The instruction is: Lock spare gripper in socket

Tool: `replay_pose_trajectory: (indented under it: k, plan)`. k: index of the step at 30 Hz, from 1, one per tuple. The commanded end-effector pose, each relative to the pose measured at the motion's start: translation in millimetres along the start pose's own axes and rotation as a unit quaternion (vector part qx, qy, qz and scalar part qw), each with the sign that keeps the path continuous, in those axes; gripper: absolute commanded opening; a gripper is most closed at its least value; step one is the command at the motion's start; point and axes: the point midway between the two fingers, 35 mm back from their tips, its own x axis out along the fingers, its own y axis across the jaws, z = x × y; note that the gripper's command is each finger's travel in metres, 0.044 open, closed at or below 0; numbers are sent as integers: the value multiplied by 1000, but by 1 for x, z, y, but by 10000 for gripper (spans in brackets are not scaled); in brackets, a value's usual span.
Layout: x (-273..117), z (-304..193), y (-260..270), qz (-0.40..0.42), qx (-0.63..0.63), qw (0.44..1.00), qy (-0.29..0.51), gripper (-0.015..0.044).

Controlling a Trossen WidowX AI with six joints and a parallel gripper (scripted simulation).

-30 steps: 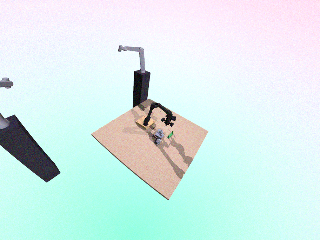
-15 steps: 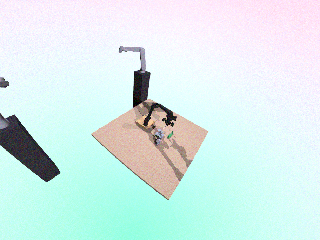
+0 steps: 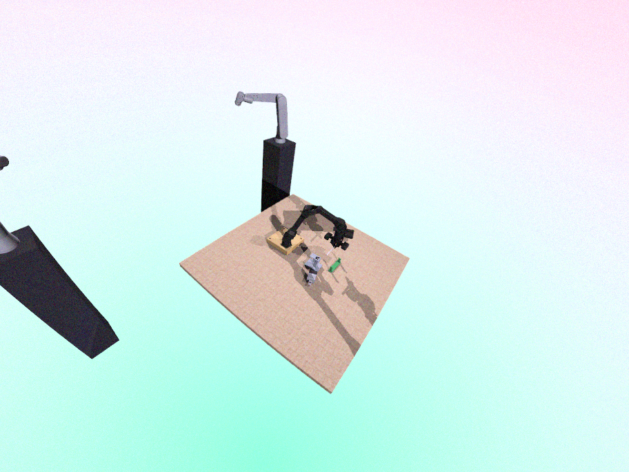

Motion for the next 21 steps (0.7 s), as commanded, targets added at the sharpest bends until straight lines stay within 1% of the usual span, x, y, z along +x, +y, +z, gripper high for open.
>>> replay_pose_trajectory:
  k: [1, 21]
  plan:
    - [-1, 4, -11, -1, 6, 1000, -1, 0]
    - [-2, 19, -63, -3, 17, 1000, -1, 0]
